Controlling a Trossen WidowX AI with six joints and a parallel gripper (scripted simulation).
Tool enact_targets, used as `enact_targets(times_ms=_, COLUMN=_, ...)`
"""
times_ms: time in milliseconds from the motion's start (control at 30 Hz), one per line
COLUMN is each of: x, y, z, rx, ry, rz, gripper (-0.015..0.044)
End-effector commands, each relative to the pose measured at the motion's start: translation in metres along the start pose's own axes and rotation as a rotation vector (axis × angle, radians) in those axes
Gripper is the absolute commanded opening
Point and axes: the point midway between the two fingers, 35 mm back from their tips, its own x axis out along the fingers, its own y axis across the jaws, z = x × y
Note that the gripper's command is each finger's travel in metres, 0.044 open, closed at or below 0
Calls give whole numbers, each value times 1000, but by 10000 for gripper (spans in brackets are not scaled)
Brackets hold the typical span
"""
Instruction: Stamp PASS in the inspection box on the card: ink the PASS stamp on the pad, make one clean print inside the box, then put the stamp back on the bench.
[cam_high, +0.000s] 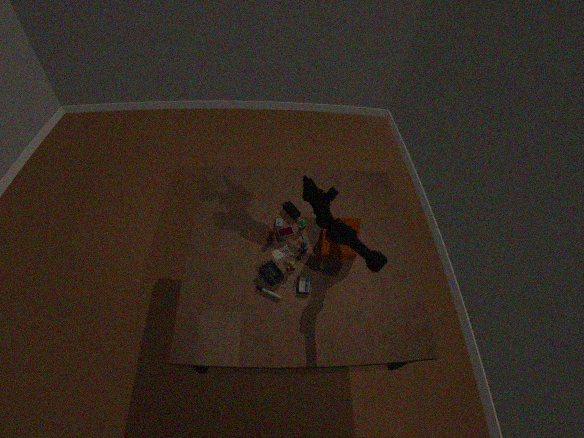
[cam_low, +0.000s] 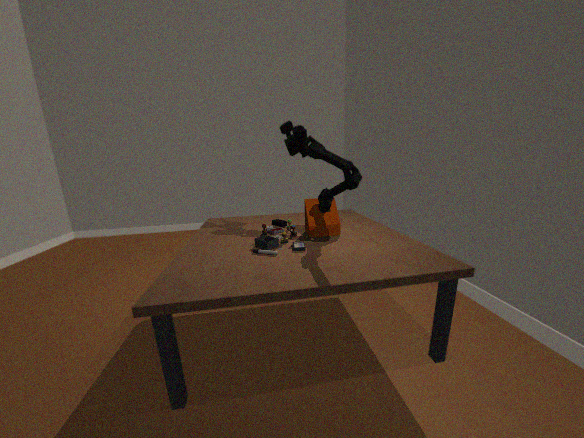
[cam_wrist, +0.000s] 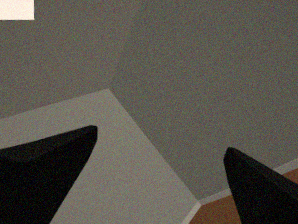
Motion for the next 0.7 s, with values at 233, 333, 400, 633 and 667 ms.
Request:
enact_targets(times_ms=233, x=56, y=-81, z=-60, rx=-512, ry=255, rz=-234, gripper=230)
enact_targets(times_ms=333, x=72, y=-125, z=-84, rx=-725, ry=410, rz=-317, gripper=230)
enact_targets(times_ms=400, x=79, y=-155, z=-99, rx=-858, ry=528, rz=-363, gripper=230)
enact_targets(times_ms=633, x=80, y=-263, z=-140, rx=-1229, ry=1011, rz=-436, gripper=230)
enact_targets(times_ms=667, x=76, y=-279, z=-145, rx=-1271, ry=1093, rz=-433, gripper=230)
